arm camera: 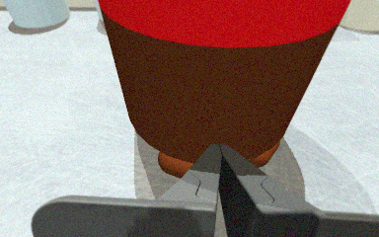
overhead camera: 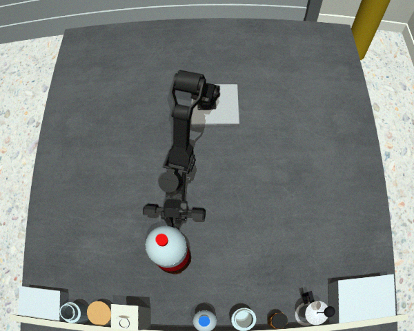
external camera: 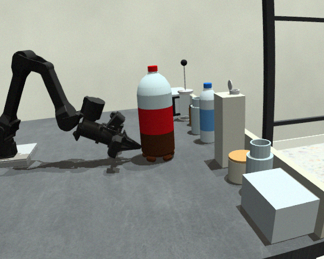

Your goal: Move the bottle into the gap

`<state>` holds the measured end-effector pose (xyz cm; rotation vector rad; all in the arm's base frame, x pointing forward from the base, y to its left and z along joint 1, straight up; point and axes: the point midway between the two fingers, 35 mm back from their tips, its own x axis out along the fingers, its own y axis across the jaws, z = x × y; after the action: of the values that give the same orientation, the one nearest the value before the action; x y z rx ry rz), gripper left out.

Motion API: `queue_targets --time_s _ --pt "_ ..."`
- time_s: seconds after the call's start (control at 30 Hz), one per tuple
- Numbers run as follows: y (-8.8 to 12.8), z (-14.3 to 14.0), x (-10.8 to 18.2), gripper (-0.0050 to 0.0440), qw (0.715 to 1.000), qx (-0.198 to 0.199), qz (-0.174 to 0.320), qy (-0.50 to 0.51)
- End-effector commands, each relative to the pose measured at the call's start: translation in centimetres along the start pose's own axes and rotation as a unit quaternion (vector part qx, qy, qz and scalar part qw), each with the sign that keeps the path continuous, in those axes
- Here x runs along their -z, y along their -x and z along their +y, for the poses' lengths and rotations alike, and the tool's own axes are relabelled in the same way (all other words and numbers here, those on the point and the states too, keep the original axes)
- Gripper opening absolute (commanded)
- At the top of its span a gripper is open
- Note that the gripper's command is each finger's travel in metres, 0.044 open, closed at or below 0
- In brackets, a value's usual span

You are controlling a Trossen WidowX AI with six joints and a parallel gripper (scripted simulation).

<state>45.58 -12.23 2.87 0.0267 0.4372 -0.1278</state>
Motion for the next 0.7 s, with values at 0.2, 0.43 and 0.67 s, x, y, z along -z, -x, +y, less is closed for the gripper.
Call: queue_targets --time_s 0.2,0.43,0.67 --pt "-0.54 0.10 -1.22 -0.0050 1.000 -0.001 -0.013 0.001" --pt "-0.68 0.11 -1.29 -0.0050 1.000 -0.001 -0.013 0.001" --pt "-0.79 0.12 -1.35 -0.0050 1.000 -0.001 -0.013 0.001"
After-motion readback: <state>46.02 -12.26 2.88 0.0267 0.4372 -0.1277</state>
